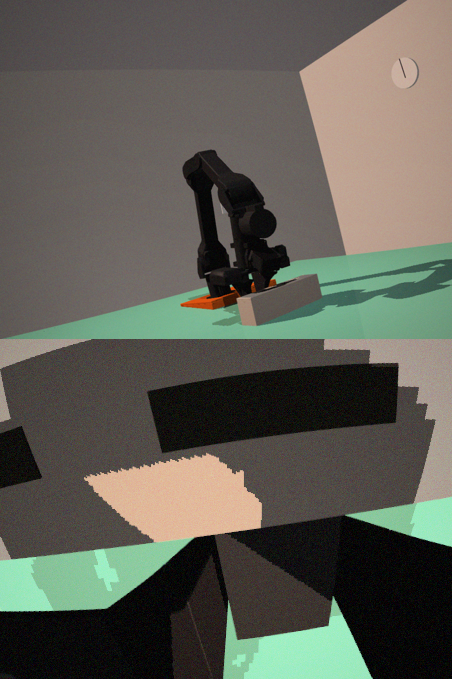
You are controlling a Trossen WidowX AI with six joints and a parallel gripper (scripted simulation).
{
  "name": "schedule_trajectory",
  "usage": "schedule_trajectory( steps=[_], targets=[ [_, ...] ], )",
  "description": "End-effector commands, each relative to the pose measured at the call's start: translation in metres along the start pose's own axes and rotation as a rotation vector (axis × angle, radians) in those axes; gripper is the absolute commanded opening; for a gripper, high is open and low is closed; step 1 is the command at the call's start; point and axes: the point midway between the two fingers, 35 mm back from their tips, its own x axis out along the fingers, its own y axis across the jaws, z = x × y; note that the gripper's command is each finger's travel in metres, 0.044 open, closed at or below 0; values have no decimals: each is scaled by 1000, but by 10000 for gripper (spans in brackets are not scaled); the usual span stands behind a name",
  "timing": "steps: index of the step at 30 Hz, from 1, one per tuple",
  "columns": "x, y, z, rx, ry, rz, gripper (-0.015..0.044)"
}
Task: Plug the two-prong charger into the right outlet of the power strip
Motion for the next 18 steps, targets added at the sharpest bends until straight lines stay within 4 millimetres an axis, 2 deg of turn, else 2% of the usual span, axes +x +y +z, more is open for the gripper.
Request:
schedule_trajectory(
  steps=[1, 15, 16, 18],
  targets=[
    [0, 0, 0, 0, -2, -1, 53],
    [0, 0, 0, 0, -2, -1, 420],
    [0, 0, 0, 0, -2, -1, 440],
    [0, 0, 0, 0, -3, -1, 440]
  ],
)
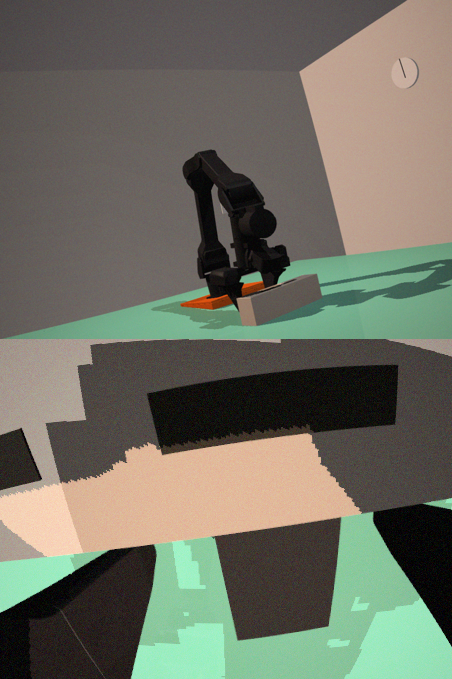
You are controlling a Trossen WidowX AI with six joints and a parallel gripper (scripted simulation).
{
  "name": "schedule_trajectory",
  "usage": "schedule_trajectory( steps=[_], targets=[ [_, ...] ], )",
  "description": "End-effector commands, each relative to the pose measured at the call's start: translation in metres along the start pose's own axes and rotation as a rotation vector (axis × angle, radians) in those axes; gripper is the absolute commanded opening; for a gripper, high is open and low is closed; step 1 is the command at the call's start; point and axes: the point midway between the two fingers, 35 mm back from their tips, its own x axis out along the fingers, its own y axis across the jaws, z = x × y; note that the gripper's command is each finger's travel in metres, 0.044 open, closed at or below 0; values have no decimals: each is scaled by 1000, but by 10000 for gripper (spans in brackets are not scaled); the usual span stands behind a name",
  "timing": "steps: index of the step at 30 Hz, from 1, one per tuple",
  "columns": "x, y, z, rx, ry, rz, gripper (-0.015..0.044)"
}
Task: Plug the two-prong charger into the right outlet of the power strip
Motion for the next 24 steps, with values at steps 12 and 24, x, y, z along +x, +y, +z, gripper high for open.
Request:
schedule_trajectory(
  steps=[12, 24],
  targets=[
    [1, 0, -4, 0, -9, -1, 440],
    [1, 0, -7, 1, -18, -2, 440]
  ],
)
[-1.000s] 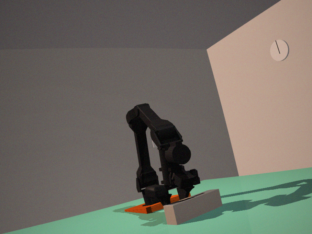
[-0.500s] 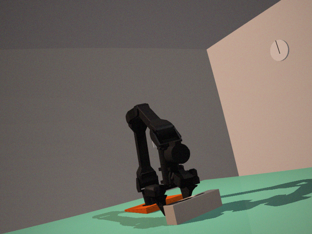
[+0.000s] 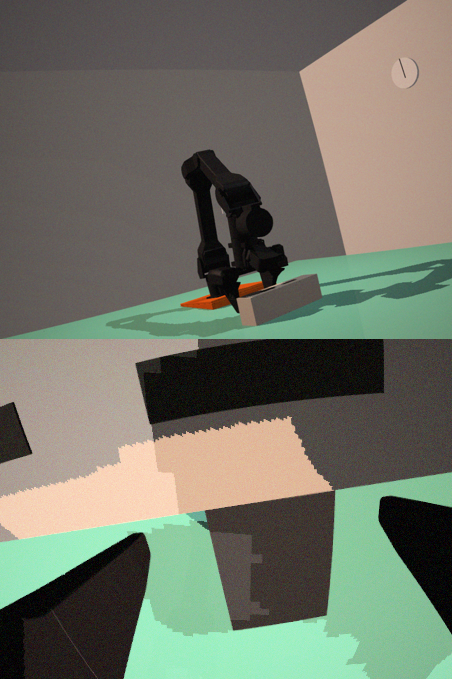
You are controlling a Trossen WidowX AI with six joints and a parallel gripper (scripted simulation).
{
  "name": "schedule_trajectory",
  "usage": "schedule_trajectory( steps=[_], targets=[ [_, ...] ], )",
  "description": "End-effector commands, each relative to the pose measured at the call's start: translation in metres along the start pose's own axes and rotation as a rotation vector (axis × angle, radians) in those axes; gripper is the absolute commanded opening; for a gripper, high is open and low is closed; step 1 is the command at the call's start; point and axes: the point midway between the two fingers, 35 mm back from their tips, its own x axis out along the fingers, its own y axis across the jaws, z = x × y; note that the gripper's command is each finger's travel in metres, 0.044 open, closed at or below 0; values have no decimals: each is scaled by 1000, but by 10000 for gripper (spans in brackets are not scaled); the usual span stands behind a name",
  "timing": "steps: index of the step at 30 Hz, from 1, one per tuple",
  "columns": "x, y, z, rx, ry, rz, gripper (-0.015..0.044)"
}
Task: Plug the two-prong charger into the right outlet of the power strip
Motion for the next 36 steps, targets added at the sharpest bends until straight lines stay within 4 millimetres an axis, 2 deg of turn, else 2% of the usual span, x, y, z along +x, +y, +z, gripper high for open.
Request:
schedule_trajectory(
  steps=[1, 21, 36],
  targets=[
    [1, 1, -2, -6, 1, 4, 440],
    [2, 1, -8, -6, -11, 3, 440],
    [2, -1, -26, -6, -9, 2, 440]
  ],
)
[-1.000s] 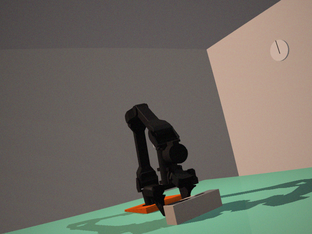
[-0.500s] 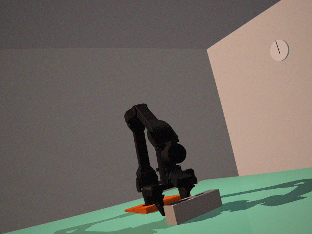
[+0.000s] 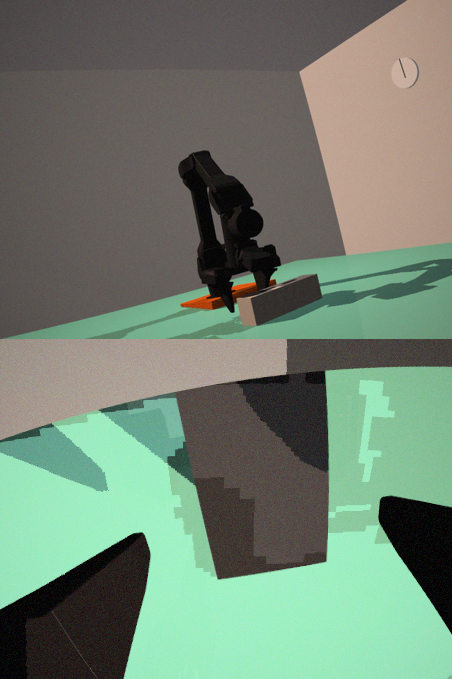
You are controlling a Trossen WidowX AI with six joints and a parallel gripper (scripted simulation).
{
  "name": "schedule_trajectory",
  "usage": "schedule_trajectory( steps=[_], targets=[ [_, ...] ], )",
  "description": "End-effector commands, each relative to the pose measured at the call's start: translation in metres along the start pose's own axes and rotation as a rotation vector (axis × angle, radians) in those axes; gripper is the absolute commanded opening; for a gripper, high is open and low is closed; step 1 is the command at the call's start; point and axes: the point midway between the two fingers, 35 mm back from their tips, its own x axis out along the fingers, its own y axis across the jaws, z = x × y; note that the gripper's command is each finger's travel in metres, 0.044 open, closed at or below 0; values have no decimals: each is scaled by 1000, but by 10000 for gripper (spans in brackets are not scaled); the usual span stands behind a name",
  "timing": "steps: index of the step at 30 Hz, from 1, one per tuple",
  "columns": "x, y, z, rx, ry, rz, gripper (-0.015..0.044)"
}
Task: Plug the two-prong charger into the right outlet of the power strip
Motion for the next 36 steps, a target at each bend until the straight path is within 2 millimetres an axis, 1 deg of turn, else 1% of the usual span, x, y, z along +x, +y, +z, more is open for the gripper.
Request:
schedule_trajectory(
  steps=[1, 32, 34, 36],
  targets=[
    [1, 1, -5, -6, 3, 4, 440],
    [5, 0, -43, -6, 6, 4, 440],
    [-1, 0, -38, 4, -37, 10, 440],
    [-14, 0, -34, 13, -146, 19, 440]
  ],
)
